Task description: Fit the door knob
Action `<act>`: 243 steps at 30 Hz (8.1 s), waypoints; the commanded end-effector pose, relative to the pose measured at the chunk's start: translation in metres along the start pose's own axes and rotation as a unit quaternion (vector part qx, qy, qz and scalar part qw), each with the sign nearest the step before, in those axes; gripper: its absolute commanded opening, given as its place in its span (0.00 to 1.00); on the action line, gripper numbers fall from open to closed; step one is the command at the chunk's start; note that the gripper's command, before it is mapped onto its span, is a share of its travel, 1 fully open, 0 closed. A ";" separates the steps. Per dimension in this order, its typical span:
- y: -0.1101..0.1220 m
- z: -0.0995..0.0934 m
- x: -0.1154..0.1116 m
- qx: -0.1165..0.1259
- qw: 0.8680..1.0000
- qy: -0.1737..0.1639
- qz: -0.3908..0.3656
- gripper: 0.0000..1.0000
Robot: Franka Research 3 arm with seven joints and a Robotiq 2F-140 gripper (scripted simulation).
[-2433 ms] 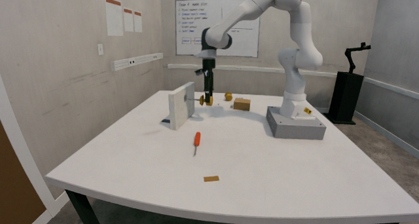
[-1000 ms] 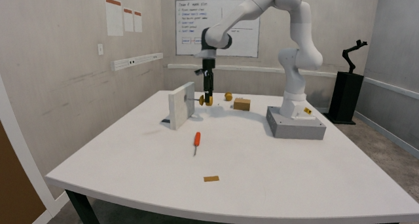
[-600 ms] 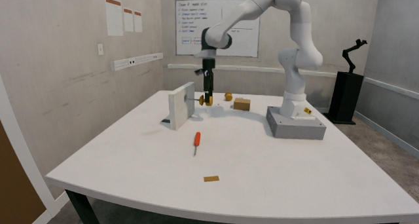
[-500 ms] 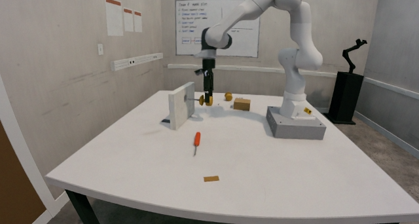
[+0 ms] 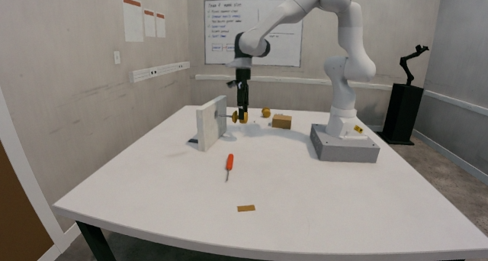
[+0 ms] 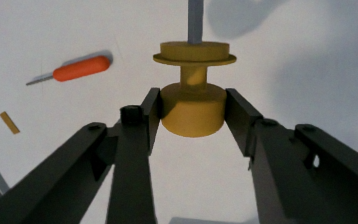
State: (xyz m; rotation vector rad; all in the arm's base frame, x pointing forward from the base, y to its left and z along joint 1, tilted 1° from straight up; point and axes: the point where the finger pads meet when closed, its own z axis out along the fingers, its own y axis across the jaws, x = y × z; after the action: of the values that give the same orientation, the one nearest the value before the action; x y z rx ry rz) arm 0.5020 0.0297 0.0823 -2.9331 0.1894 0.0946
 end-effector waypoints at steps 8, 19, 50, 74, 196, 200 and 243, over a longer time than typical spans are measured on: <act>-0.002 -0.002 0.002 0.002 1.000 0.002 0.001 0.42; -0.002 -0.002 0.002 0.002 1.000 0.002 0.001 0.42; -0.003 -0.002 0.008 0.002 1.000 0.002 -0.001 0.42; -0.002 -0.003 0.013 0.002 1.000 0.002 -0.003 0.42; -0.002 -0.004 0.030 0.002 1.000 0.002 -0.003 0.42; -0.002 -0.004 0.030 0.002 1.000 0.002 -0.003 0.42; -0.002 -0.004 0.033 0.002 1.000 0.002 -0.003 0.42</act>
State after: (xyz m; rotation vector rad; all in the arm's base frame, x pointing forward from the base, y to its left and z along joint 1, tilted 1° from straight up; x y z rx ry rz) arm 0.5327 0.0260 0.0823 -2.9334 0.1879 0.0935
